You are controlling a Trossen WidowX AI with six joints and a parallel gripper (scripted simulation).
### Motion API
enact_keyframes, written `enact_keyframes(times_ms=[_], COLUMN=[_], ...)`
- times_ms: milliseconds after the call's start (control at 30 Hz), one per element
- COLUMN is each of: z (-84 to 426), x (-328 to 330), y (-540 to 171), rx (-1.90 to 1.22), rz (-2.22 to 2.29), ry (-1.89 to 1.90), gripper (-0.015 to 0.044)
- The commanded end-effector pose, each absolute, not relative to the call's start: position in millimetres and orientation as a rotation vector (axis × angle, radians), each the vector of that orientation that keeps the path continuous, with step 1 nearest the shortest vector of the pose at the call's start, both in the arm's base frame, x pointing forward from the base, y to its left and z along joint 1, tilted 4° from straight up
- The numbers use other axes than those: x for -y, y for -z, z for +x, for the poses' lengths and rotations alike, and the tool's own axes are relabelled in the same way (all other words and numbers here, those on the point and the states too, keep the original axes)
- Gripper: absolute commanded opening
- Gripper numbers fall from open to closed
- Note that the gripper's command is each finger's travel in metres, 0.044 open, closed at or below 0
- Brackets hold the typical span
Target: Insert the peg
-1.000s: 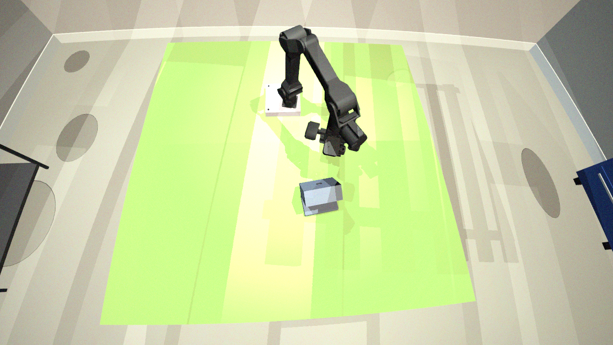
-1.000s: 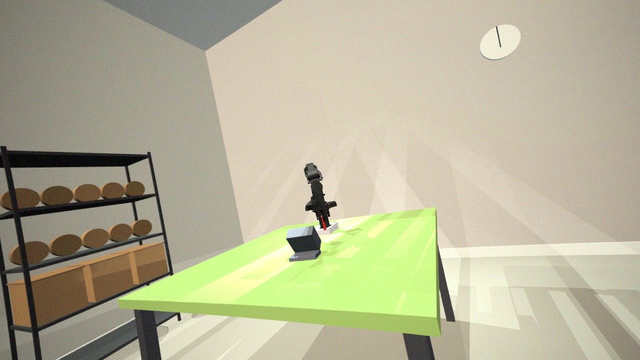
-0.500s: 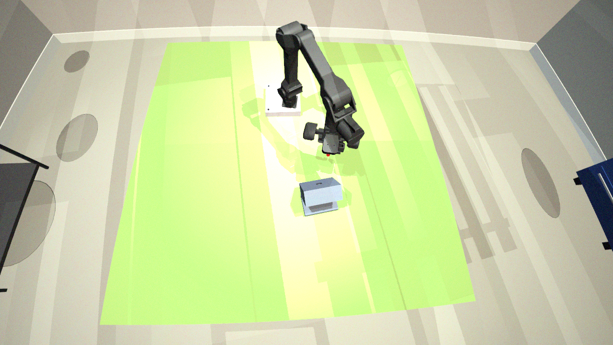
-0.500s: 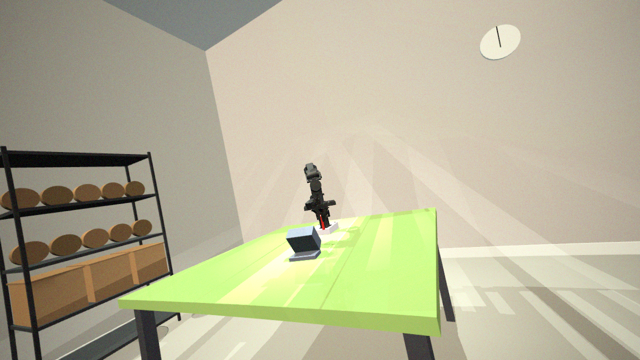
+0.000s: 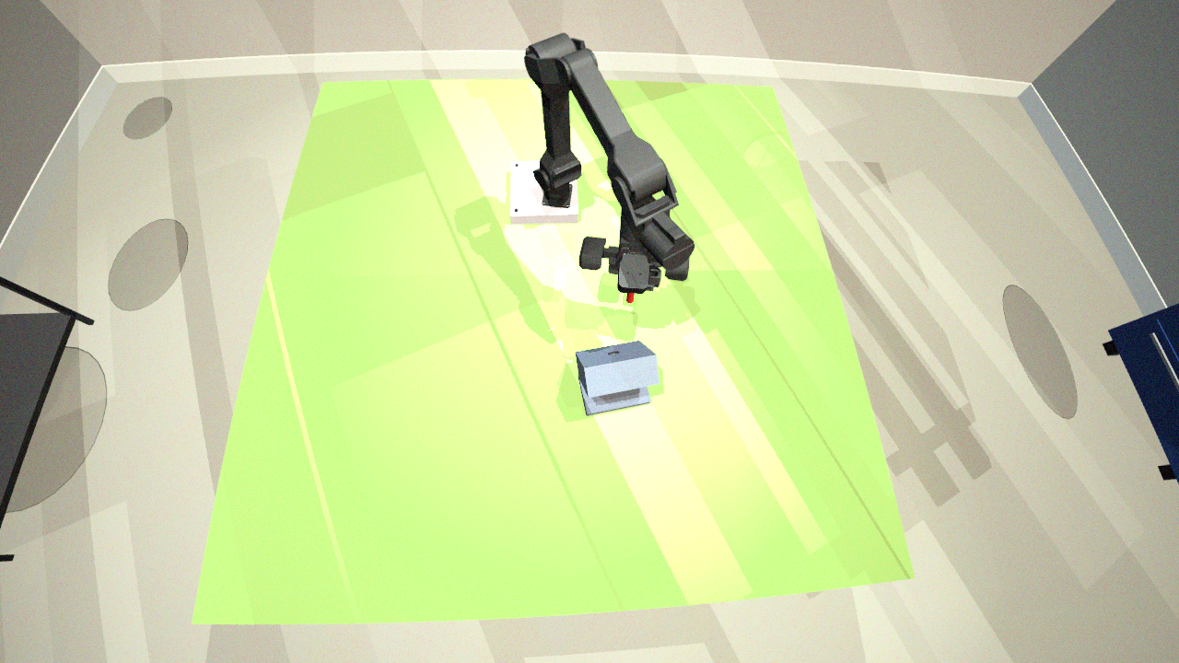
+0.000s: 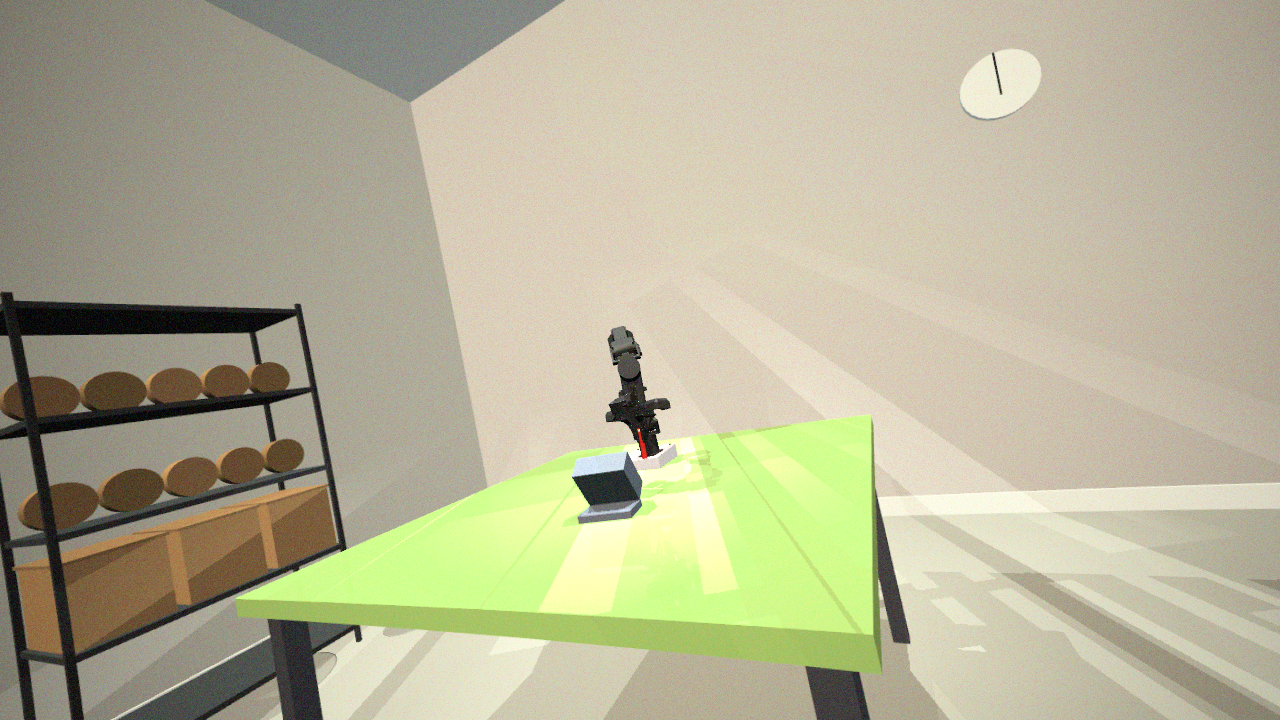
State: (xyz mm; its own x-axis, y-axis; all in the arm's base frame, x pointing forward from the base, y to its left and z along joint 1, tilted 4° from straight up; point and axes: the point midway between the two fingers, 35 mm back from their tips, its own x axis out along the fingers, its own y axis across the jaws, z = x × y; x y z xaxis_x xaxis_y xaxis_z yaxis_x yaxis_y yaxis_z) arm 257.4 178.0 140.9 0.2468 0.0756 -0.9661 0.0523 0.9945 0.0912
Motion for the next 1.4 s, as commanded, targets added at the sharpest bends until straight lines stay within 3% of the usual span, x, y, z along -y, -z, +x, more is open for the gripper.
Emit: enact_keyframes(times_ms=[0, 1367], z=[257.6, 261.5], x=[-175.3, -160.7], y=[-140.6, -148.6], rx=[-1.300, -1.077], rz=[0.101, 0.048], ry=[-0.031, -0.167], gripper=[0.0000, 0.0000])
